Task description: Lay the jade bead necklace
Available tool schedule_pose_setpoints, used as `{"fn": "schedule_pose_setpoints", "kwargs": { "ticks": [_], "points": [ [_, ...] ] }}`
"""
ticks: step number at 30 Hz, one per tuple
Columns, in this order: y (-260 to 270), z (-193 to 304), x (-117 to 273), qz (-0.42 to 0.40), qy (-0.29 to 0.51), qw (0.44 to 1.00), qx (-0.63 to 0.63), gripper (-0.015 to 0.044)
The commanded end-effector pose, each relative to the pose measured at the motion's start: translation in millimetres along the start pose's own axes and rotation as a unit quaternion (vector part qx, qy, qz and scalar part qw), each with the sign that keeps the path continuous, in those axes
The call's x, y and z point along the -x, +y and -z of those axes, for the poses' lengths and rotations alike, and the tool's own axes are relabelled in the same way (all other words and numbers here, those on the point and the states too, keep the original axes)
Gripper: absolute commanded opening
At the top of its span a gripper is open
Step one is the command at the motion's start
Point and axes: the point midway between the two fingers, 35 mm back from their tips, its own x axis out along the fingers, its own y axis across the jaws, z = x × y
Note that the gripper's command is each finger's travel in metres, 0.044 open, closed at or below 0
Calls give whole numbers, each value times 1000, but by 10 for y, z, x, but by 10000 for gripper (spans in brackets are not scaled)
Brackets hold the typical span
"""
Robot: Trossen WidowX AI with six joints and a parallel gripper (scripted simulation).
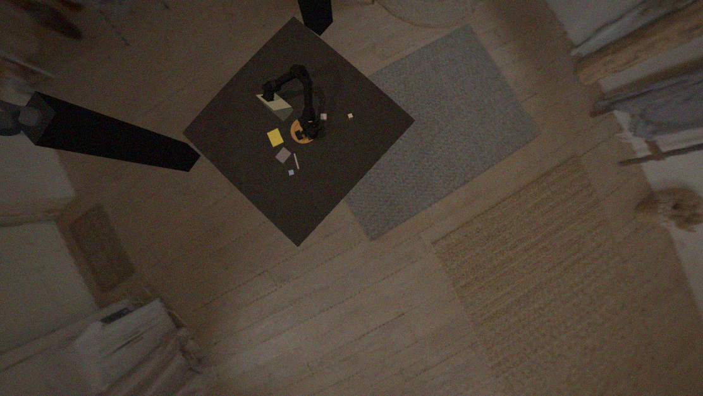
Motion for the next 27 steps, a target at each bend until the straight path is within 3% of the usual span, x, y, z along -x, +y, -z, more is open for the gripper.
{"fn": "schedule_pose_setpoints", "kwargs": {
  "ticks": [1, 2, 19, 27],
  "points": [
    [-25, 16, -35, 1, 3, 1000, -6, 0],
    [-25, 16, -35, 1, 3, 1000, -6, 0],
    [-16, 13, 6, 1, 3, 1000, -5, 440],
    [-16, 13, 42, 1, 3, 1000, -6, 440]
  ]
}}
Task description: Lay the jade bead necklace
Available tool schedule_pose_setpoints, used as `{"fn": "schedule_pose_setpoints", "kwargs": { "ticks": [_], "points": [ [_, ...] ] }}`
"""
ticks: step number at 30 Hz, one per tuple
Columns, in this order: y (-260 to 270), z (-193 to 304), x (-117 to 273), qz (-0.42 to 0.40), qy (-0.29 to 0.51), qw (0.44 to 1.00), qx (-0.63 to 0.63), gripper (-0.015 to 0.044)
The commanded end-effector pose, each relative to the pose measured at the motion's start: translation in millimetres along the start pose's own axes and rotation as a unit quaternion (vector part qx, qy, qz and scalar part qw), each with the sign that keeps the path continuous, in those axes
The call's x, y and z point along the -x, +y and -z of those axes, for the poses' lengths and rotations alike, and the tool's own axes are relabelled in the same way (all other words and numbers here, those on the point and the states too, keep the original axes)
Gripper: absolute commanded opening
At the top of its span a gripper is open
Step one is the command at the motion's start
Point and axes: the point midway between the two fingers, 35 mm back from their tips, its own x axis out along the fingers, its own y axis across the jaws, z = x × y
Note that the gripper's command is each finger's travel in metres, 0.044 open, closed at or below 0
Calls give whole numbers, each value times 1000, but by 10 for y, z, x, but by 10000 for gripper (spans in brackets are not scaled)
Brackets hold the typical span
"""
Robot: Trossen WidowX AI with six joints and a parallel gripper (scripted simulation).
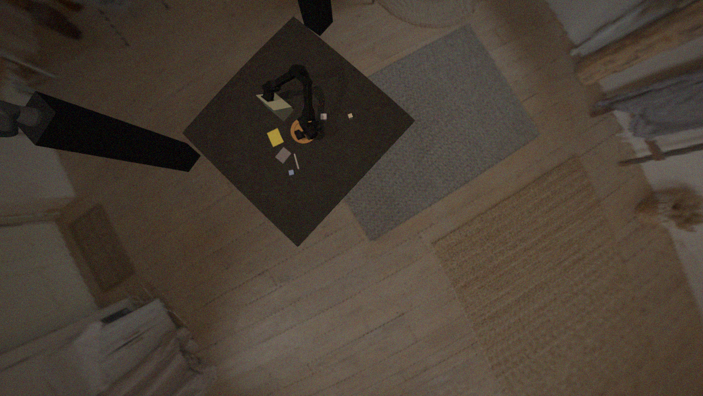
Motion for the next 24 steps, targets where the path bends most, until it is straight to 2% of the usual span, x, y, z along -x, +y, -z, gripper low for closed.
{"fn": "schedule_pose_setpoints", "kwargs": {
  "ticks": [1, 14, 23, 24],
  "points": [
    [6, -5, 11, 1, -1, 1000, 3, 440],
    [6, -5, 11, 1, -1, 1000, 3, 440],
    [14, 501, 308, 1, 0, 999, 53, 204],
    [13, 536, 325, 1, 0, 998, 57, 200]
  ]
}}
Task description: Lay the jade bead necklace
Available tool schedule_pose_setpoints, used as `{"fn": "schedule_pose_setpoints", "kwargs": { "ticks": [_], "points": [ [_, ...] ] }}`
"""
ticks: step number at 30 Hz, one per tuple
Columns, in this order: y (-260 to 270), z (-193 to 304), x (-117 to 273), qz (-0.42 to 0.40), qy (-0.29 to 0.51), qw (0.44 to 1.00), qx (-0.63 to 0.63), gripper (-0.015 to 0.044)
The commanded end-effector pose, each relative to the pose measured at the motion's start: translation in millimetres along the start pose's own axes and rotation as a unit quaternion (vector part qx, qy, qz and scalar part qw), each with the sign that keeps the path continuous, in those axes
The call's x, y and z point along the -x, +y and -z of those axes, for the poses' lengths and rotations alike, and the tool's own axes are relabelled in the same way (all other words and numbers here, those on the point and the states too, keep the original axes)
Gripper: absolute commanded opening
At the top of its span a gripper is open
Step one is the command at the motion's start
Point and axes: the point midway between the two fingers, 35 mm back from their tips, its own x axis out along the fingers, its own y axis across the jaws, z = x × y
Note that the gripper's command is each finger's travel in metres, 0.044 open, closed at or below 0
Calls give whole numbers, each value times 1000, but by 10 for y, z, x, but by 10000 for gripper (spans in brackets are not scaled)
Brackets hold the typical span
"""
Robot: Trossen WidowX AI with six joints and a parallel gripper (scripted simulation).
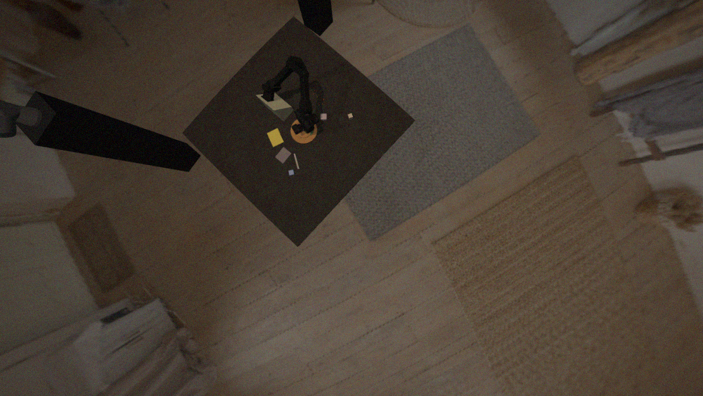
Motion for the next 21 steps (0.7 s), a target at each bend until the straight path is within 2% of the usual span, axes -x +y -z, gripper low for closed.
{"fn": "schedule_pose_setpoints", "kwargs": {
  "ticks": [1, 21],
  "points": [
    [3, 176, 80, 2, 1, 1000, 17, 200],
    [12, 153, -120, 1, -2, 1000, 20, 200]
  ]
}}
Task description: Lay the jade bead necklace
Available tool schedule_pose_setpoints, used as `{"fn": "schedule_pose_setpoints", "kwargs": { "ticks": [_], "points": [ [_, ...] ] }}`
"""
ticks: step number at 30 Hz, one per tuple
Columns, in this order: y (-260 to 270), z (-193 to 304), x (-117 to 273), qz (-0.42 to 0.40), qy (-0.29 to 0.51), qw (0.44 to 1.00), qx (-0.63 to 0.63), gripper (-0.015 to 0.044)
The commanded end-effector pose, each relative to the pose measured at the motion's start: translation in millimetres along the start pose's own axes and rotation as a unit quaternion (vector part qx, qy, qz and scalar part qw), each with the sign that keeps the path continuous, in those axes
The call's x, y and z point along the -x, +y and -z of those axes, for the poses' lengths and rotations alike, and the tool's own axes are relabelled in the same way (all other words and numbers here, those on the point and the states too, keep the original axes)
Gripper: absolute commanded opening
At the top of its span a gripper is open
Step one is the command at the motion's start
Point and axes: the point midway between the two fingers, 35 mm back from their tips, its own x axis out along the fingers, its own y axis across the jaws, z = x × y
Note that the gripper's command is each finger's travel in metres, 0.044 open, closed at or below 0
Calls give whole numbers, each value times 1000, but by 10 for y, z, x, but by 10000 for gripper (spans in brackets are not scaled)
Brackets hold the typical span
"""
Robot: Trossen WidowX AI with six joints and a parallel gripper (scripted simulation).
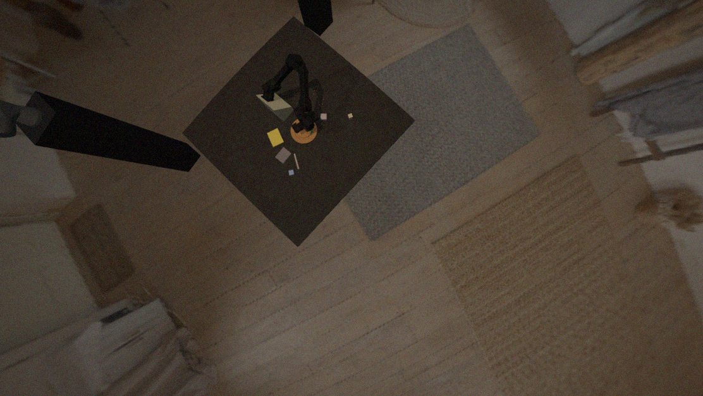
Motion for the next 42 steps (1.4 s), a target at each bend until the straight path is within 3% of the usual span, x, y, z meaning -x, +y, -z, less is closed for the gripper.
{"fn": "schedule_pose_setpoints", "kwargs": {
  "ticks": [1, 20, 27, 42],
  "points": [
    [-21, 29, -78, 0, 5, 1000, -7, 200],
    [-27, 57, -264, 0, 7, 1000, -9, 200],
    [-13, 39, -245, 2, 4, 1000, -3, 16],
    [-13, 39, -245, 2, 4, 1000, -3, 0]
  ]
}}
